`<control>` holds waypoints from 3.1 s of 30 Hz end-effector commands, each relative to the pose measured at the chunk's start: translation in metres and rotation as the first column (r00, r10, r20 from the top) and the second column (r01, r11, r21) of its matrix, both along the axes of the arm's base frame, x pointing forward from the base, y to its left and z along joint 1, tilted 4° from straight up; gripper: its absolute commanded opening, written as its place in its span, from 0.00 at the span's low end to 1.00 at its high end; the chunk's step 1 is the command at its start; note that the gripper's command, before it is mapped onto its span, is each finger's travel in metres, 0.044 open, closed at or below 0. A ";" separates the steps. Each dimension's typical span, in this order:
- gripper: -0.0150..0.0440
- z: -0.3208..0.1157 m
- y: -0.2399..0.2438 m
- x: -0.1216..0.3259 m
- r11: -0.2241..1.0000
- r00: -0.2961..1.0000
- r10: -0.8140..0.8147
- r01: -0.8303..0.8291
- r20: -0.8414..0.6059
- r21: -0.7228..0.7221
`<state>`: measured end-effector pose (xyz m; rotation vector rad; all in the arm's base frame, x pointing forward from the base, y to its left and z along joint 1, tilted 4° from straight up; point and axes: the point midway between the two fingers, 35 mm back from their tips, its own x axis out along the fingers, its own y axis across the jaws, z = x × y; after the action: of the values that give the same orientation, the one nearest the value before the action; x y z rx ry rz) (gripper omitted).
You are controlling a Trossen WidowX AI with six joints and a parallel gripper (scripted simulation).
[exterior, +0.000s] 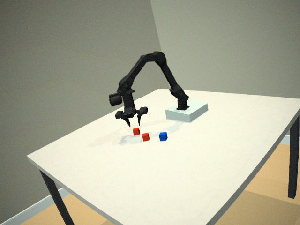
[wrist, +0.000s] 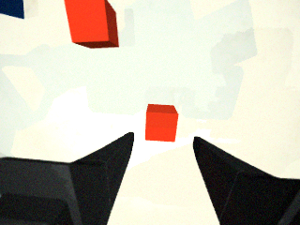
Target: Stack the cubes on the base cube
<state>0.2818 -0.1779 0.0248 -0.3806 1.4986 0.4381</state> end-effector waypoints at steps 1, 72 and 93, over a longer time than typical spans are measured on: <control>0.70 -0.006 0.002 0.000 1.000 1.000 -0.003 0.003 -0.003 0.009; 0.43 0.023 -0.006 0.008 1.000 1.000 -0.018 0.018 0.017 -0.001; 0.43 0.057 -0.005 0.003 1.000 1.000 -0.008 0.008 0.003 0.005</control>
<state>0.2836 -0.1818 0.0703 -0.3587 1.5086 0.4420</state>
